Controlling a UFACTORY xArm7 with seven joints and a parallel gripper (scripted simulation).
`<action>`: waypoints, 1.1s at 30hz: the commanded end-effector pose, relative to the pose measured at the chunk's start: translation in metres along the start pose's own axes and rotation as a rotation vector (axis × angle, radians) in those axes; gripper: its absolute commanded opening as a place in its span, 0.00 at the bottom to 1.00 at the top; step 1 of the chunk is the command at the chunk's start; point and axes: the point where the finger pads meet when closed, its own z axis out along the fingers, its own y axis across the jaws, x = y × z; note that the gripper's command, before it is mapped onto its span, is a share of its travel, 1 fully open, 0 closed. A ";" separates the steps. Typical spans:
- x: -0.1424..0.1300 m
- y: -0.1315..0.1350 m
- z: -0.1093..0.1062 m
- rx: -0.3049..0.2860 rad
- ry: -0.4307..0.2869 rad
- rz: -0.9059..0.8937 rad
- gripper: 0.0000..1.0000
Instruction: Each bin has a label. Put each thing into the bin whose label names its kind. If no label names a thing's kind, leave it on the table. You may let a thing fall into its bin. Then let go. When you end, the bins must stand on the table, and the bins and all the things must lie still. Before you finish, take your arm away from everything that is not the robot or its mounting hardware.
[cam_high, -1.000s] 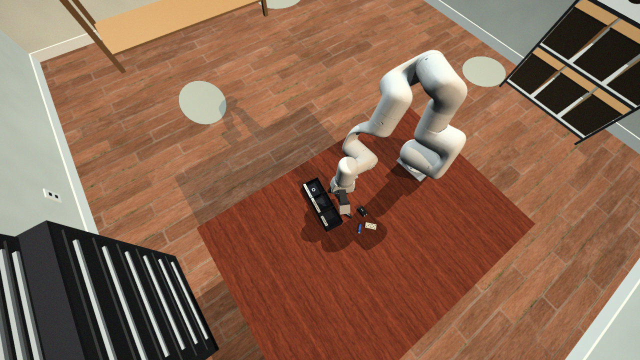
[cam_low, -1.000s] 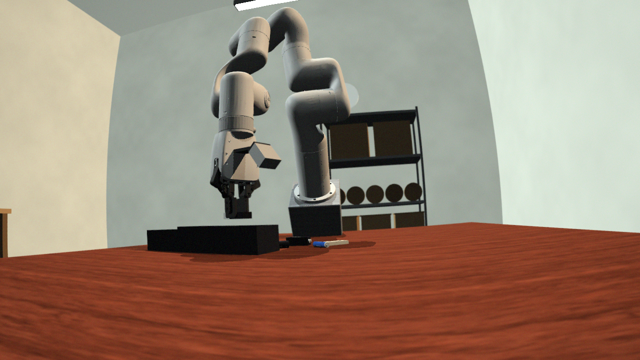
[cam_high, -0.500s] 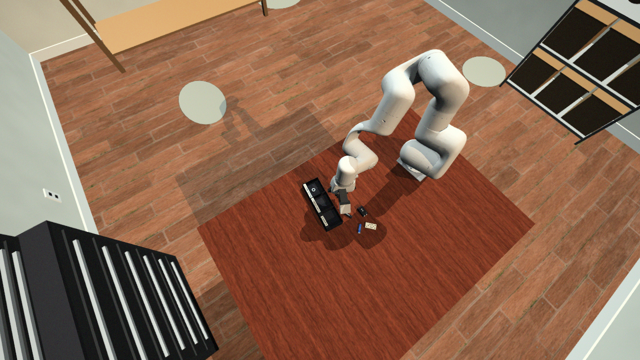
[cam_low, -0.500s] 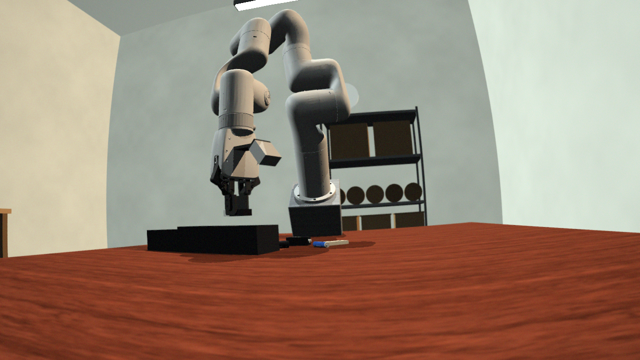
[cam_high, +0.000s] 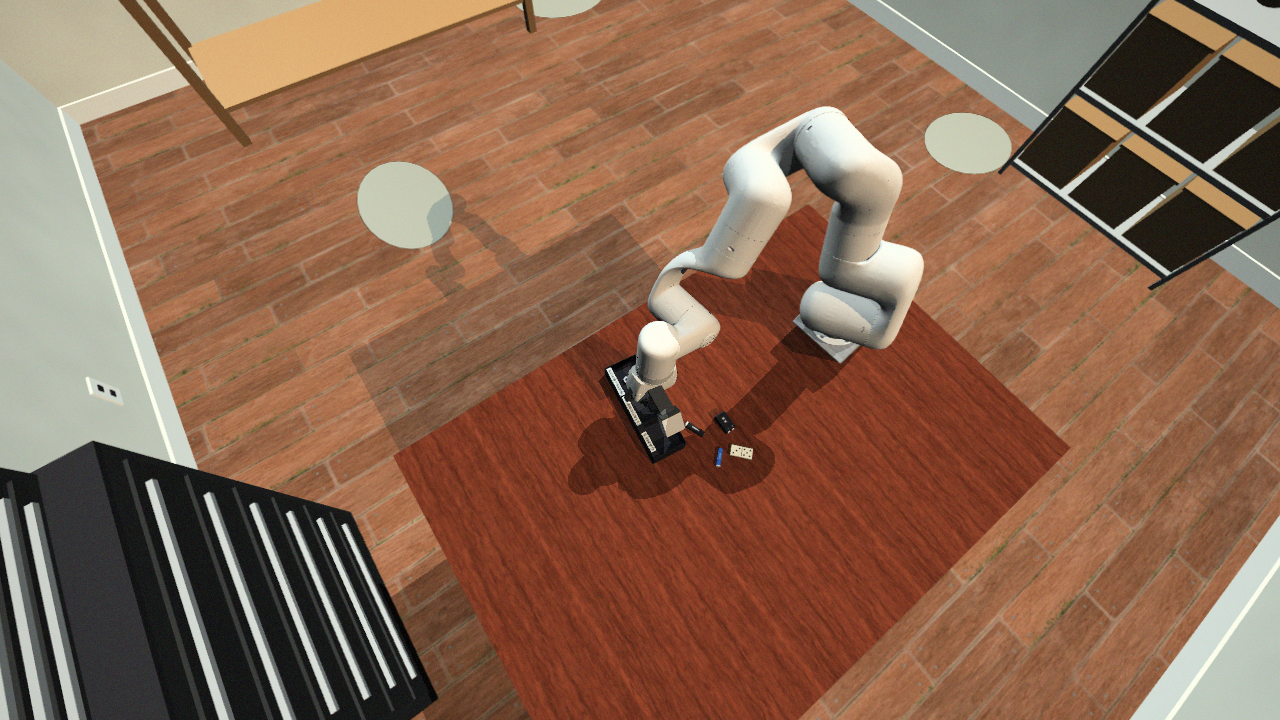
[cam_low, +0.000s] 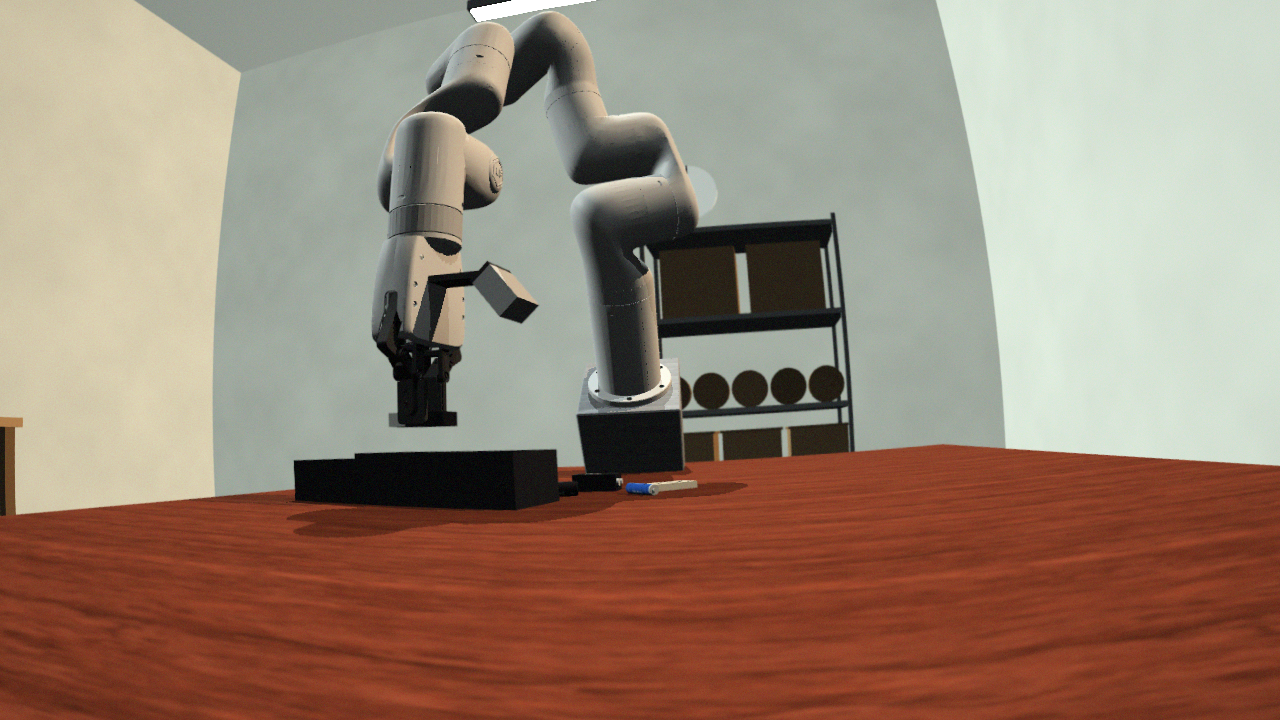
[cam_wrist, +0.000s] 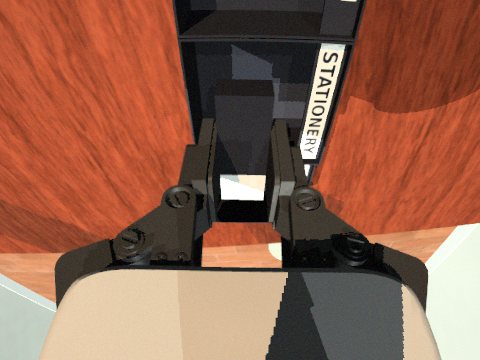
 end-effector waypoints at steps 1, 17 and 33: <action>-0.003 0.009 0.003 0.009 0.007 -0.007 0.00; -0.002 0.006 0.003 0.009 0.007 -0.007 0.00; -0.002 0.004 0.009 0.009 0.007 -0.007 0.00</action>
